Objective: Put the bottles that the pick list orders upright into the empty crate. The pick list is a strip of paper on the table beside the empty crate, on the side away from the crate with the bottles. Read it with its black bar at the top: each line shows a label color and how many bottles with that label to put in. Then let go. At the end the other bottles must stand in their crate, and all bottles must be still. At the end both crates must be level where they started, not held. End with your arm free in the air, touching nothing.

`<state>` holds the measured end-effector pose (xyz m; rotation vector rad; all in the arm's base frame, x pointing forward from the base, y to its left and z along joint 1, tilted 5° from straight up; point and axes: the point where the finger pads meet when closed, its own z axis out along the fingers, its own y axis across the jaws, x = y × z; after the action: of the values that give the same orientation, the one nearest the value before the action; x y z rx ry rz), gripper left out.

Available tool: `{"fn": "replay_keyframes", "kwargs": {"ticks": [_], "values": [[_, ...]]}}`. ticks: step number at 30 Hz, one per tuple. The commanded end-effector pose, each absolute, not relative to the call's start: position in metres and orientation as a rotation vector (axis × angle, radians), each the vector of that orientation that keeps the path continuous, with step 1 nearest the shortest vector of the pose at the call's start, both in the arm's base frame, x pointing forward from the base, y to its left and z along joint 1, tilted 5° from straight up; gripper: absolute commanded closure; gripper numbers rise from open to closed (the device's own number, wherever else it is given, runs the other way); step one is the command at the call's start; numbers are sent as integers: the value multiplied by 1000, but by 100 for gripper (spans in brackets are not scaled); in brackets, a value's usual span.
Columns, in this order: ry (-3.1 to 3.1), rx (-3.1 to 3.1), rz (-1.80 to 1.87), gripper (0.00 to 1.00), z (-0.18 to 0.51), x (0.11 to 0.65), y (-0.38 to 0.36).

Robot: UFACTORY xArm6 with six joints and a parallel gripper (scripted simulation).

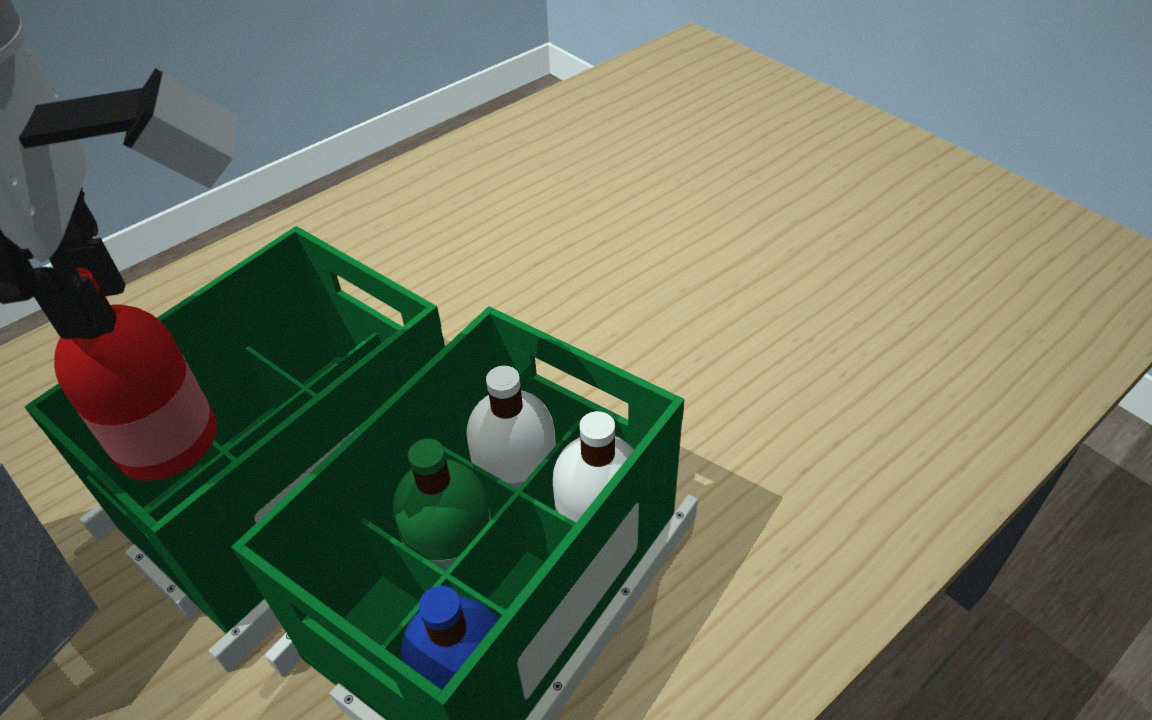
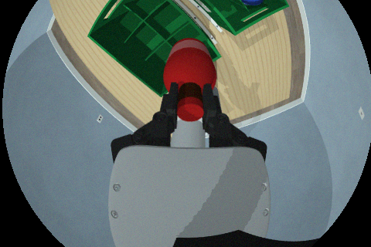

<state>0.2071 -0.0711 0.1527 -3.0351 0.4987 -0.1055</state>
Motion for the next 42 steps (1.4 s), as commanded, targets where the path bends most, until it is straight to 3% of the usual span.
{"fn": "replay_keyframes", "kwargs": {"ticks": [1,42], "values": [[499,-3036,-110,100,150,208,-71],[499,-3036,-110,100,115,212,-70]]}}
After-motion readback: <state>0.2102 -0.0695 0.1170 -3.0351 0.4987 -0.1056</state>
